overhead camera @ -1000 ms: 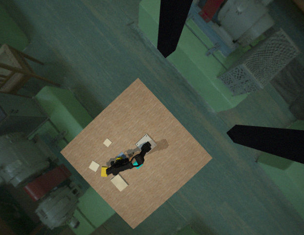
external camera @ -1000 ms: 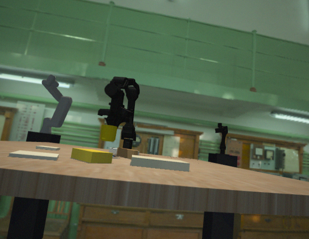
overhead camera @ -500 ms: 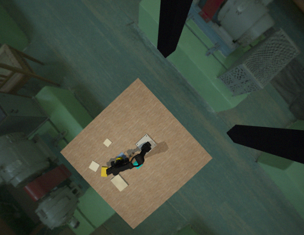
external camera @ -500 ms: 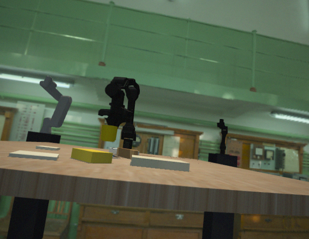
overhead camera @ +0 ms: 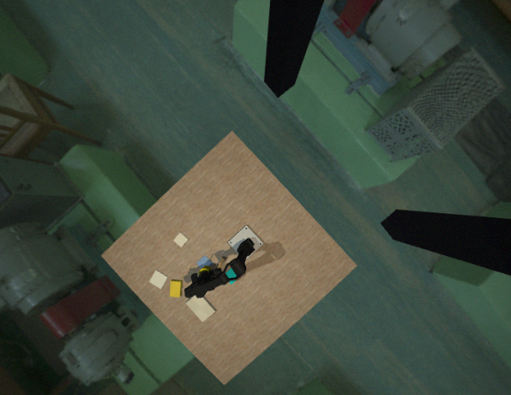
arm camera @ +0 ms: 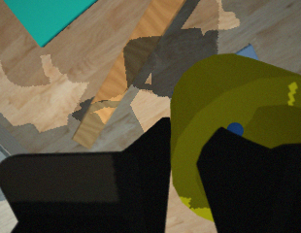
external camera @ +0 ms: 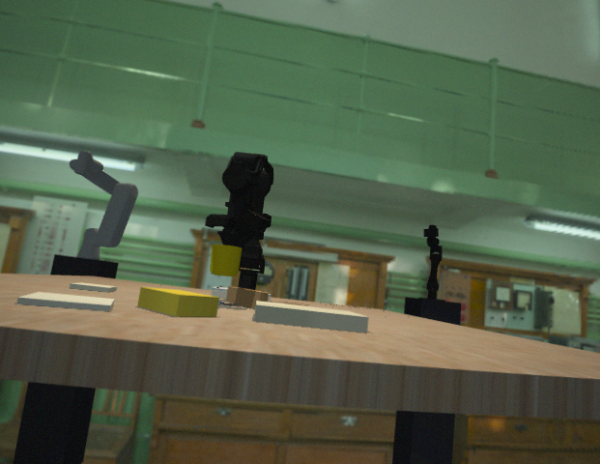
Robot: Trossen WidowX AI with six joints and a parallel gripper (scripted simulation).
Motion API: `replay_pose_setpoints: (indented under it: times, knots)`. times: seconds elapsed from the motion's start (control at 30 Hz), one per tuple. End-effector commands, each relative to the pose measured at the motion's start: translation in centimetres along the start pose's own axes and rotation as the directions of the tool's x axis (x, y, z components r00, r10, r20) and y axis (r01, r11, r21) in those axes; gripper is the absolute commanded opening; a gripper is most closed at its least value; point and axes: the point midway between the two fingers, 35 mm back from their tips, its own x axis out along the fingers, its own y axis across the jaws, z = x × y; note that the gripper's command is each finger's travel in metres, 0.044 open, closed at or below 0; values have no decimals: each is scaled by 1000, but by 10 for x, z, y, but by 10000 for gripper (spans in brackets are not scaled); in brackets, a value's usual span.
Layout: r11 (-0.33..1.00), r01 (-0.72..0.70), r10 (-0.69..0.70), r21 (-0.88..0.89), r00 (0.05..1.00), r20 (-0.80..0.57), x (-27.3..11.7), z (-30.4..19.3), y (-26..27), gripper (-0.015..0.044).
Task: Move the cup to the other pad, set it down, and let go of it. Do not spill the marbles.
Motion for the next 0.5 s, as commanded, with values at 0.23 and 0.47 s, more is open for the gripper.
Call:
replay_pose_setpoints:
  times: [0.23,0.47]
  knots:
    - [1000,2,-2,4,1000,-3,-1,16,21,0]
    - [1000,1,-1,4,1000,-2,-1,26,33,0]
